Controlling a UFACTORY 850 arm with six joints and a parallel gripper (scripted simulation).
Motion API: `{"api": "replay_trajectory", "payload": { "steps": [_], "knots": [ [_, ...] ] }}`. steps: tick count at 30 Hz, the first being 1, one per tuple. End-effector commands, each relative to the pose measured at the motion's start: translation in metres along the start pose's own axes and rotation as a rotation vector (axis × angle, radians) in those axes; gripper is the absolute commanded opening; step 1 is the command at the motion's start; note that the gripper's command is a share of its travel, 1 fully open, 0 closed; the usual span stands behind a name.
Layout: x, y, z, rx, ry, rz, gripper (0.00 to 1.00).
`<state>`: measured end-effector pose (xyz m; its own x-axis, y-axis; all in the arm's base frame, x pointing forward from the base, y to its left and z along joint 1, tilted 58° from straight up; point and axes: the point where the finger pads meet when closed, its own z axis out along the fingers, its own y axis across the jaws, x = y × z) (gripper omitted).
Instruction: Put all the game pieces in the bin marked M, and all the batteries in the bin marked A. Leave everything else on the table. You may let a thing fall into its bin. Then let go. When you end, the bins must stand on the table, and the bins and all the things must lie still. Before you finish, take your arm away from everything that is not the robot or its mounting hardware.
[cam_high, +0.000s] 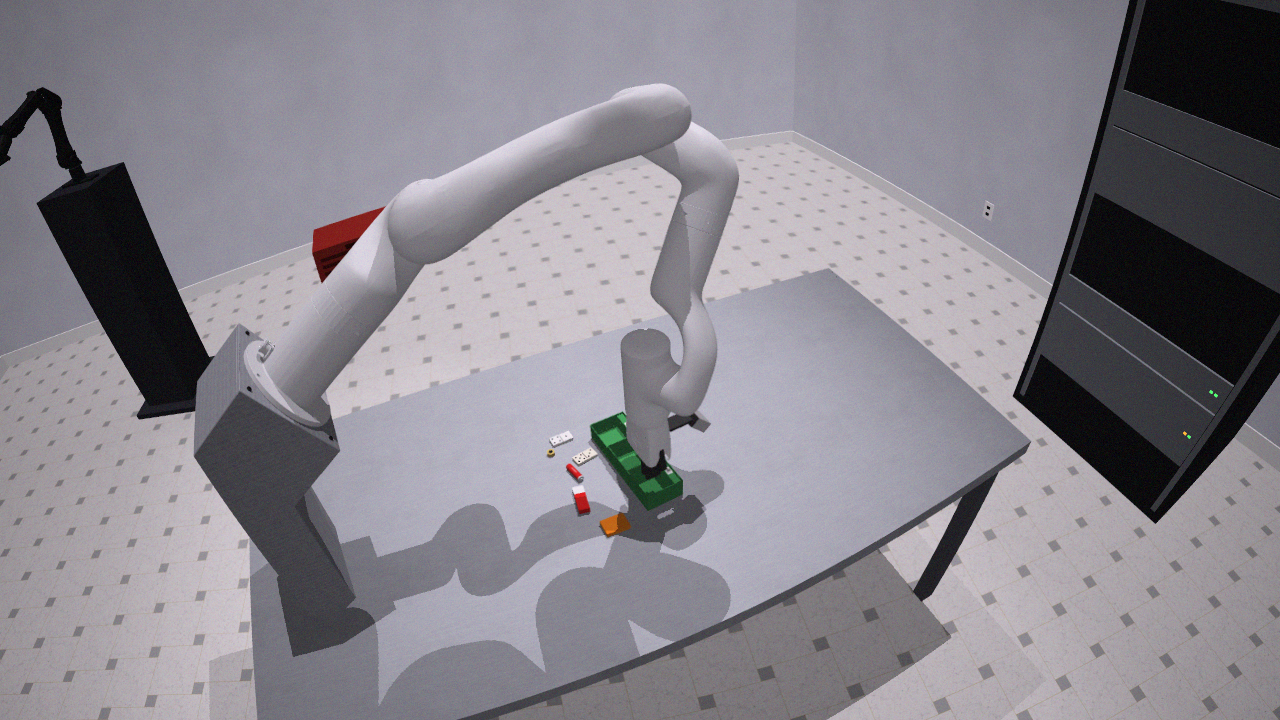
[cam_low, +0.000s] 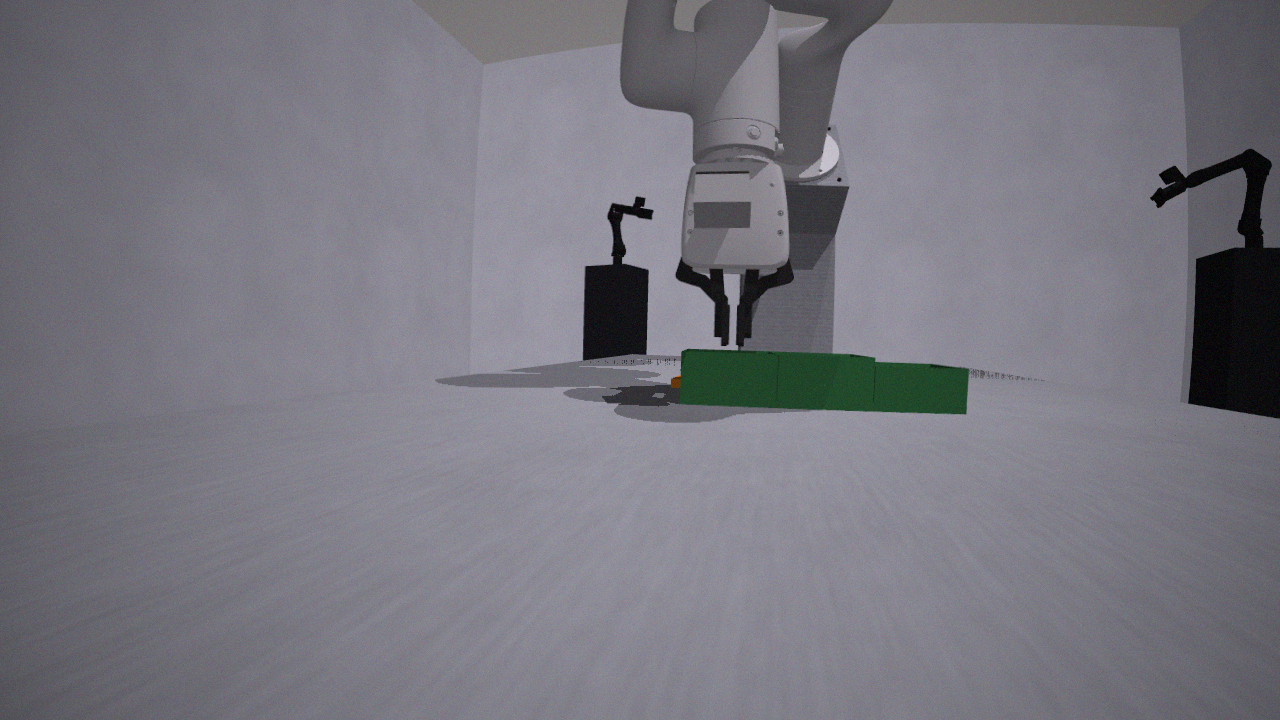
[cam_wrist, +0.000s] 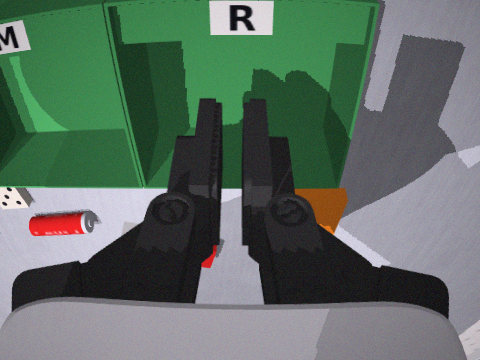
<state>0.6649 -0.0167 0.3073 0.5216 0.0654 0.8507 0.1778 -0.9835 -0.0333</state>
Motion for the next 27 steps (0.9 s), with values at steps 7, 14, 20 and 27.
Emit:
{"api": "replay_trajectory", "payload": {
  "steps": [7,14,20,27],
  "knots": [
    [0.001,0.000,-0.024,0.000,0.001,0.000,0.07],
    [0.000,-0.015,-0.024,0.000,0.001,0.000,0.07],
    [0.000,-0.045,-0.024,0.000,0.001,0.000,0.07],
    [-0.001,-0.080,-0.024,0.000,0.001,0.000,0.07]
  ]
}}
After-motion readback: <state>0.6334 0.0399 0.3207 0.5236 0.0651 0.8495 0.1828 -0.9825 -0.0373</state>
